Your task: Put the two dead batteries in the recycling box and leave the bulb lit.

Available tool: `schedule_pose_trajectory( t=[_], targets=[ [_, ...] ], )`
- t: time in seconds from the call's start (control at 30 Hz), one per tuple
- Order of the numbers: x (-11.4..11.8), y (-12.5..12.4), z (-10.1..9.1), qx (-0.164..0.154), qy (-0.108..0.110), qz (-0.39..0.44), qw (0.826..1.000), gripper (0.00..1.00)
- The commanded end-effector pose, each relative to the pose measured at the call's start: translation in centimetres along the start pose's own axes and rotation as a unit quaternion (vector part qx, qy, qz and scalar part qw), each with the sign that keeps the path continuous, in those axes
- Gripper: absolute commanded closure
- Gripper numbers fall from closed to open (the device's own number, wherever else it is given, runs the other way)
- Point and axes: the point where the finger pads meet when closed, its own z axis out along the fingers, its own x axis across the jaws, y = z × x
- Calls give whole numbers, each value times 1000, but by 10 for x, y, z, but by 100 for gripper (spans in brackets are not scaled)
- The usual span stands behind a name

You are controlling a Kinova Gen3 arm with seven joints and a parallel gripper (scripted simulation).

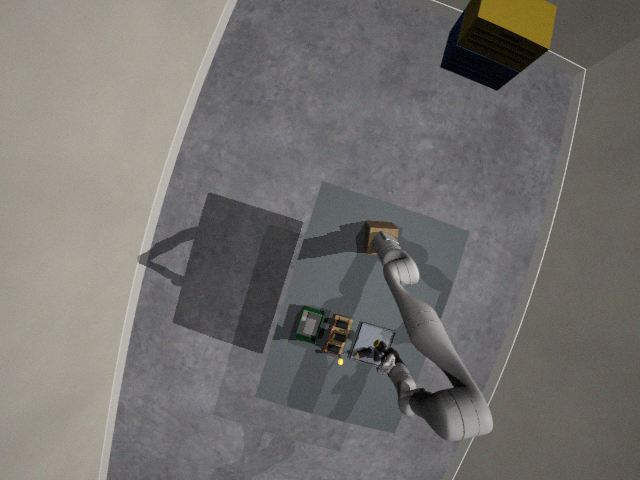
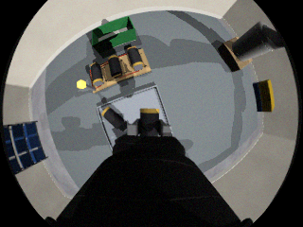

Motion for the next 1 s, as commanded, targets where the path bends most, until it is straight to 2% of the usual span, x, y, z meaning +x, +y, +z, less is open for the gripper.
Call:
schedule_pose_trajectory(
  t=[0.0, 0.13, 0.23, 0.67, 0.97],
  targets=[
    [-3, 5, -19, -9, -6, -1, 1000, 43],
    [-3, 5, -37, -9, -6, -1, 1000, 43],
    [-3, 5, -43, -9, -6, -1, 1000, 43],
    [-3, 5, -44, -9, -7, -9, 1000, 43],
    [-3, 5, -44, -8, -7, -75, 997, 43]
  ],
)
